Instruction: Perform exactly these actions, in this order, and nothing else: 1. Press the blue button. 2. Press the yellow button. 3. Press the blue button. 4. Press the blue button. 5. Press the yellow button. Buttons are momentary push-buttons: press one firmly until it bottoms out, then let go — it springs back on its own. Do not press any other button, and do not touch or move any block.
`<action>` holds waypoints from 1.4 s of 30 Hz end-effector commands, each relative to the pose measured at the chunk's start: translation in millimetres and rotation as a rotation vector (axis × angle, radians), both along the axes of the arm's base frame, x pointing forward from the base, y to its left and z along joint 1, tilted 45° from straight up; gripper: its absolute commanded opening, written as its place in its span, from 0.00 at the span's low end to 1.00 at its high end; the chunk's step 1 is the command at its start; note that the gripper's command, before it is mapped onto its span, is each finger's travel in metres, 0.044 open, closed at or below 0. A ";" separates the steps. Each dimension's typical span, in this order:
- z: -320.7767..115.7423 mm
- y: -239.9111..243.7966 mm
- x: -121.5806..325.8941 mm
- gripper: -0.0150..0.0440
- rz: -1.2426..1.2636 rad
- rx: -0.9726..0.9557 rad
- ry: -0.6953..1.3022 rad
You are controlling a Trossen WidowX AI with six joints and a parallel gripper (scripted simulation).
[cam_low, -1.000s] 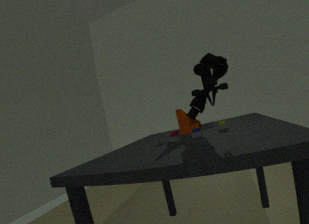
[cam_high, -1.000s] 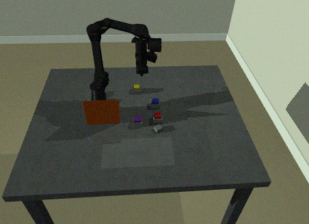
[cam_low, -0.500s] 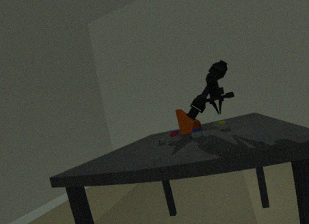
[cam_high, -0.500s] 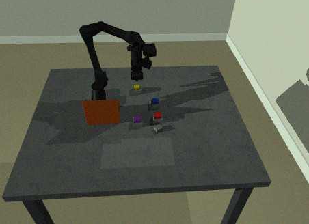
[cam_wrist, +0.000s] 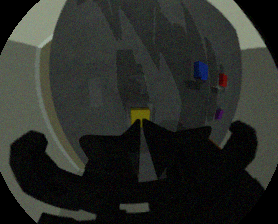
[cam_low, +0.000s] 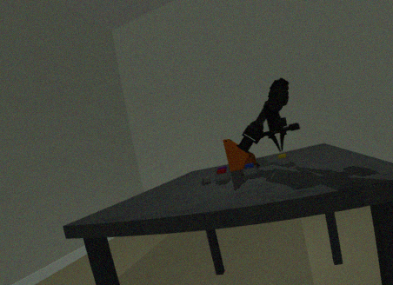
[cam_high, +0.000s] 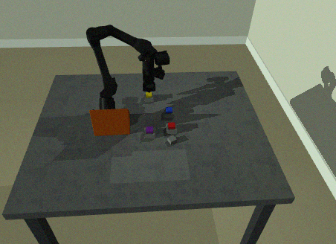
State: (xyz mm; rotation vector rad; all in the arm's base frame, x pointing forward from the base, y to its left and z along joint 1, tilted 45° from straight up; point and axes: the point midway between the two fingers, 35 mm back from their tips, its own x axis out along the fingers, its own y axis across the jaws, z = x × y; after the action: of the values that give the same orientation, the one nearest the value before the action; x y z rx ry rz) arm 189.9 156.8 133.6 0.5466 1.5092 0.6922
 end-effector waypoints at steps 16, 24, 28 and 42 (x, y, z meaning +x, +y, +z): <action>-14.7 13.9 -3.5 0.29 0.001 0.000 0.007; -14.7 13.9 -3.5 0.29 0.001 0.000 0.007; -14.7 13.9 -3.5 0.29 0.001 0.000 0.007; 23.4 -18.5 13.9 0.47 0.000 -0.006 0.006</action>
State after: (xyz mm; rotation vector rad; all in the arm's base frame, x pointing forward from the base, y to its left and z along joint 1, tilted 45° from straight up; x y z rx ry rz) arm 191.6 145.8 143.7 0.5426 1.5252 0.6837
